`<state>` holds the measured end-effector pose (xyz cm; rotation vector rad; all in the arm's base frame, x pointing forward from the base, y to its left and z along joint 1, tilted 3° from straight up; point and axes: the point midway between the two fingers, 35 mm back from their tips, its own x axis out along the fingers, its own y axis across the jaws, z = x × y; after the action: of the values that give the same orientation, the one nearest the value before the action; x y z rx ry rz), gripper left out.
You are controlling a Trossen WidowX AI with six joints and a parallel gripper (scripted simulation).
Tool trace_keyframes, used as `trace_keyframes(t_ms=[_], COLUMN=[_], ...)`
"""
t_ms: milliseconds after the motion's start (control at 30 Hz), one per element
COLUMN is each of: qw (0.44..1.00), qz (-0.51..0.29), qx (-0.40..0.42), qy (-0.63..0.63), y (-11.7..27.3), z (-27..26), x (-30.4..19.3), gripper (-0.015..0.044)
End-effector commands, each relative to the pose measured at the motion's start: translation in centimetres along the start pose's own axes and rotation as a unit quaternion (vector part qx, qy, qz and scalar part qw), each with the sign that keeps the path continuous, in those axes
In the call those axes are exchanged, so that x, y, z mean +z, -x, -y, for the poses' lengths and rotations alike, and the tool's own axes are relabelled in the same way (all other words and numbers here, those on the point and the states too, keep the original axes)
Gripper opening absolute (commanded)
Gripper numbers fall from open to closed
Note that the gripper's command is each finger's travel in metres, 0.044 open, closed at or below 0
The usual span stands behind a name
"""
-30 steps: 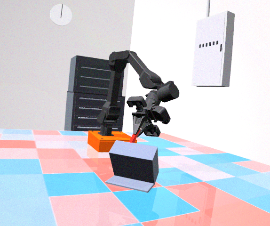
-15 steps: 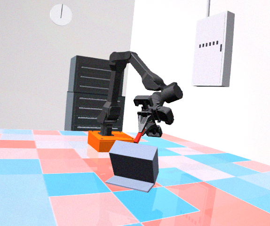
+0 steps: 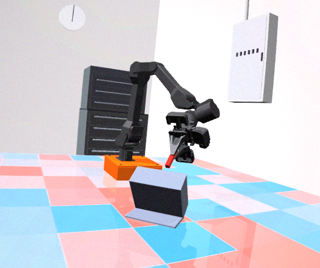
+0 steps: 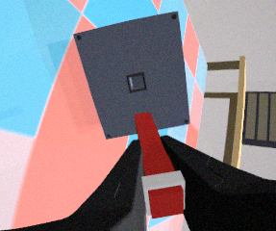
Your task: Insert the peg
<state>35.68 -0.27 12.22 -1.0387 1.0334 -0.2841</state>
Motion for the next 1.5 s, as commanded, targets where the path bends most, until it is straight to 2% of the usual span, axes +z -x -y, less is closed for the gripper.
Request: trace_keyframes(t_ms=[0, 1467], qw=[1.0, 0.998], qz=[0.001, 0.019], qx=[-0.007, -0.037], qy=[0.013, 0.042], y=[0.1, -4.2], z=[-0.3, -0.4], x=[-0.1, 1.1], gripper=[0.0, 0.0])
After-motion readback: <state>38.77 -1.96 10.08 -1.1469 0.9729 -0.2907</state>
